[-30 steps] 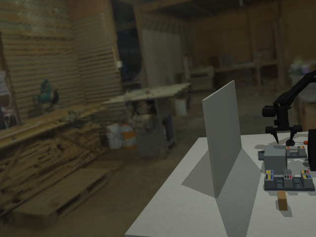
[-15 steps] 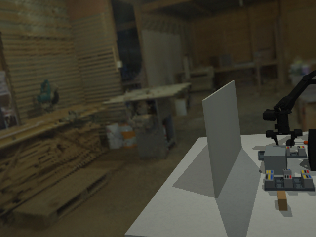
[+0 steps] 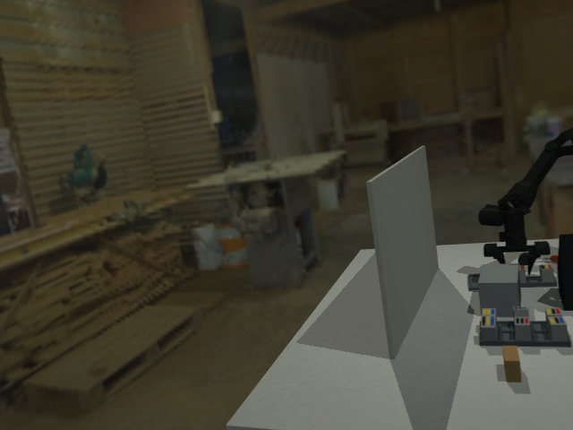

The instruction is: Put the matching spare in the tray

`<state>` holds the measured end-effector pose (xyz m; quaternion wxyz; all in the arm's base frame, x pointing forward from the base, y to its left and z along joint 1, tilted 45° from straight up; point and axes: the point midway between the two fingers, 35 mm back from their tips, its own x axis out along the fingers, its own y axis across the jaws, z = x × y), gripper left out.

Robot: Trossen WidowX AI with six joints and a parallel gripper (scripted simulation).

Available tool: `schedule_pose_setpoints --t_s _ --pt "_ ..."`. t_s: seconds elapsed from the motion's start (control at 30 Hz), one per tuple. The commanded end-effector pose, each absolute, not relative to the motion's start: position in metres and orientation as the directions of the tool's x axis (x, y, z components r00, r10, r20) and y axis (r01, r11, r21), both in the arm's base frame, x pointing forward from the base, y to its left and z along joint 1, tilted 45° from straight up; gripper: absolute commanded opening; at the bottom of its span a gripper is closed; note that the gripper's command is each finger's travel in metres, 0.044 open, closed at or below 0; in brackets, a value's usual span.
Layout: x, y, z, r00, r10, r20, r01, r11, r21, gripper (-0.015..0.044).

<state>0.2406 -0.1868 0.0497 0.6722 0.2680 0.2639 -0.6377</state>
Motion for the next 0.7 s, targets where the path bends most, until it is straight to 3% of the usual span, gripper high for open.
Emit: schedule_pose_setpoints --t_s 0.0,0.67 --pt "0.2377 -0.1907 0.041 0.037 -0.71 -0.703 0.999 0.044 0.008 0.03" --pt "0.2373 -0.1924 0.0395 0.037 -0.711 -0.702 0.999 0.045 0.008 0.03"
